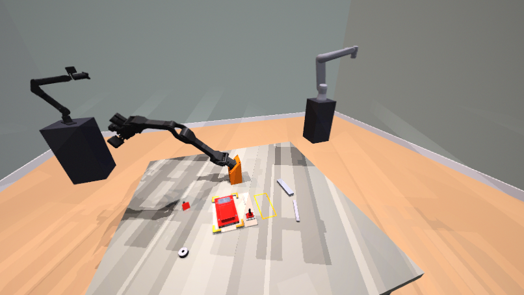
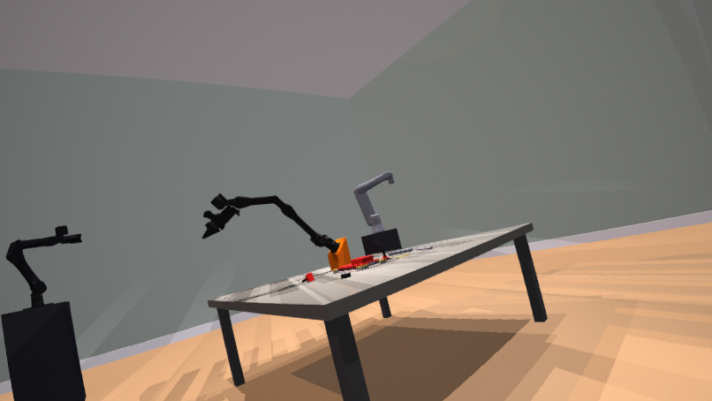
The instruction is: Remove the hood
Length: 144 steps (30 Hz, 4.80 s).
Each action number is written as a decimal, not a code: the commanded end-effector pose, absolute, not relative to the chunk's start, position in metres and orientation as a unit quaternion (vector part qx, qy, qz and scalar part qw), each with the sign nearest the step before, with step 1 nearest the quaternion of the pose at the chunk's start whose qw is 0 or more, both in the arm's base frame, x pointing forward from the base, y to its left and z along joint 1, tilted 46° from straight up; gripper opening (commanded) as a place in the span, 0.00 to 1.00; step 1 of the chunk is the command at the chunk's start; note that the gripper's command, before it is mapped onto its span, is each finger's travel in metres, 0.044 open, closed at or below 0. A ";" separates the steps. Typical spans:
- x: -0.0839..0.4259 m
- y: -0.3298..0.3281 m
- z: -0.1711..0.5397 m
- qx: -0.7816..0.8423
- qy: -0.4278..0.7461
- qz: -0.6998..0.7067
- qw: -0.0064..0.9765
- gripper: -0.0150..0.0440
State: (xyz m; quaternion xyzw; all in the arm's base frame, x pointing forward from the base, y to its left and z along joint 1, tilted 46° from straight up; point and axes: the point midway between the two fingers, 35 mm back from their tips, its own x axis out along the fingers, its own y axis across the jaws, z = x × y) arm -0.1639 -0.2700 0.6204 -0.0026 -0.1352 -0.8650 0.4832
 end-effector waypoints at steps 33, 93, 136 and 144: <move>0.050 -0.404 0.445 0.164 0.084 -0.709 0.681 1.00; 0.326 -0.064 0.086 -0.268 0.650 -0.279 0.653 1.00; 0.326 -0.082 0.067 -0.268 0.650 -0.279 0.654 1.00; 0.326 -0.086 0.063 -0.268 0.650 -0.279 0.654 1.00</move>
